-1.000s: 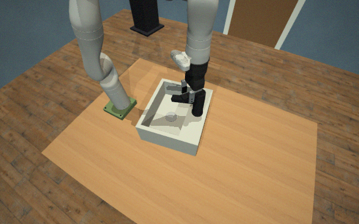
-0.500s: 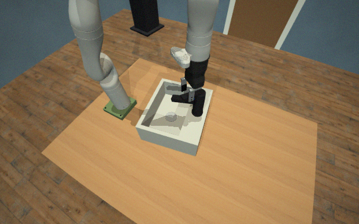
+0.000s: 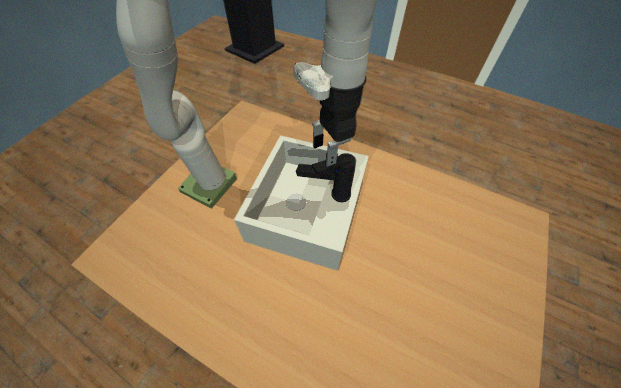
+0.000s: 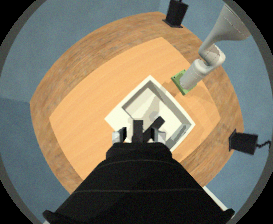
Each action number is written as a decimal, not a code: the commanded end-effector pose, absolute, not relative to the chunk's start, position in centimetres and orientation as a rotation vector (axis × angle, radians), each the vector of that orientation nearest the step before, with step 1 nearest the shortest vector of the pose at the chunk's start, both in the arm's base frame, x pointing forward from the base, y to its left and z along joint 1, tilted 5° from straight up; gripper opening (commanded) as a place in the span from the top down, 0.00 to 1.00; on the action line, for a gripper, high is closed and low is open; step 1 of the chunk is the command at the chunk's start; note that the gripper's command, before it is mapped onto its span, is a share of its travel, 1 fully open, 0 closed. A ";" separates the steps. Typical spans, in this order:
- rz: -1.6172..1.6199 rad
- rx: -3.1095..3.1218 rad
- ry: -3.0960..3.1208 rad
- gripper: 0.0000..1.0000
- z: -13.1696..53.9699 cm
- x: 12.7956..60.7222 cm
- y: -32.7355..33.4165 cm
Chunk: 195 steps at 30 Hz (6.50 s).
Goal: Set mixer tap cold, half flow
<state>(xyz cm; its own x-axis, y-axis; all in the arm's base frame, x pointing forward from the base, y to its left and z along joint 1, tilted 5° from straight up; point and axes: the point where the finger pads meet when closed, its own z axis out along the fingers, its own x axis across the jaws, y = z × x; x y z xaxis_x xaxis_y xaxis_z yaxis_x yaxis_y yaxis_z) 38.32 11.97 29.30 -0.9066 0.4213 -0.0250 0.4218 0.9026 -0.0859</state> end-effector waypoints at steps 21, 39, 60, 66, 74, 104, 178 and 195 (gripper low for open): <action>-0.130 0.676 3.051 1.00 31.8 38.5 12.3; -0.130 0.676 3.051 1.00 31.8 38.5 12.3; -0.130 0.672 3.052 1.00 31.8 38.5 12.3; -0.130 0.662 3.055 1.00 31.9 38.6 12.3; -0.131 0.611 3.067 1.00 31.9 38.6 12.2; -0.129 0.009 3.147 1.00 31.9 39.3 11.4; -0.050 -2.828 1.533 1.00 32.4 39.8 12.0; -0.034 -3.046 1.049 1.00 32.5 39.0 12.1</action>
<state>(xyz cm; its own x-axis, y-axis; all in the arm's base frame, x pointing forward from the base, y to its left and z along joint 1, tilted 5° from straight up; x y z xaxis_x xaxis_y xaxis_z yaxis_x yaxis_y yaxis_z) 39.01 12.23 32.37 0.7795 -0.6247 0.0456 -0.6263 -0.7763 0.0708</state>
